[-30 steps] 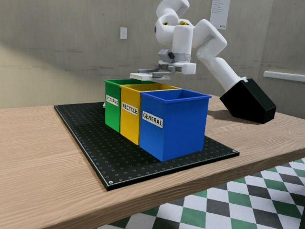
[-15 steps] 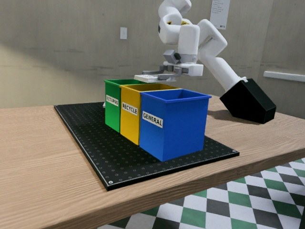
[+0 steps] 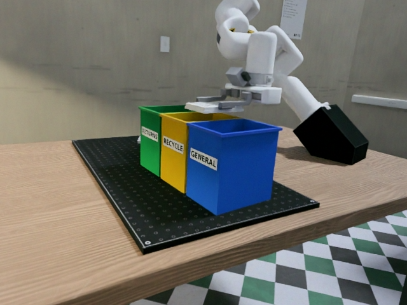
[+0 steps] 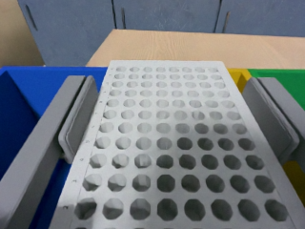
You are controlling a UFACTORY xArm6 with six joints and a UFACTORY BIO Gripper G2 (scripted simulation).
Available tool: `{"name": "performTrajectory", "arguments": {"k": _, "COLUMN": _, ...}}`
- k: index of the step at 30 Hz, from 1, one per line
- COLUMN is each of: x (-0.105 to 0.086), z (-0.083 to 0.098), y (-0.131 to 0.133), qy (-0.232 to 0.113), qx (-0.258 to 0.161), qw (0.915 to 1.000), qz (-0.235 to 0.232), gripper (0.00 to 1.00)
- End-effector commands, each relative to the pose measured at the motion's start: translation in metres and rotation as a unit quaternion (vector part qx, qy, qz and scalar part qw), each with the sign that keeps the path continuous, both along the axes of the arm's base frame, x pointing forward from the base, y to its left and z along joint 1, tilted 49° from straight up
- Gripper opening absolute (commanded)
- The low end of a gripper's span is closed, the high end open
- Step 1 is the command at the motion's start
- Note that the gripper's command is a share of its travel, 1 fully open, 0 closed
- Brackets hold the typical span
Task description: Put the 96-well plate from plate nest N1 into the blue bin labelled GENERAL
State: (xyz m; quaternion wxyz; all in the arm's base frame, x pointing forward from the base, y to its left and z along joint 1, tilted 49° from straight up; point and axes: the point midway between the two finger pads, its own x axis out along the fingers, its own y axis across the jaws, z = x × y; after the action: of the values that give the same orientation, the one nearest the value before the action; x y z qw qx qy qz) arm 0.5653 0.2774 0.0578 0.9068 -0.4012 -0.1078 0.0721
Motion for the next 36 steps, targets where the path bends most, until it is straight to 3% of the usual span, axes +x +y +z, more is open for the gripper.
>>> {"name": "performTrajectory", "arguments": {"k": 1, "x": 0.003, "z": -0.008, "y": 0.01, "qy": -0.001, "qx": 0.001, "qw": 1.0, "qz": 0.001, "gripper": 0.0}}
{"name": "performTrajectory", "arguments": {"k": 29, "x": 0.016, "z": -0.069, "y": 0.07, "qy": -0.001, "qx": 0.001, "qw": 1.0, "qz": 0.001, "gripper": 0.0}}
{"name": "performTrajectory", "arguments": {"k": 36, "x": 0.017, "z": -0.076, "y": 0.077, "qy": -0.001, "qx": 0.001, "qw": 1.0, "qz": 0.001, "gripper": 0.0}}
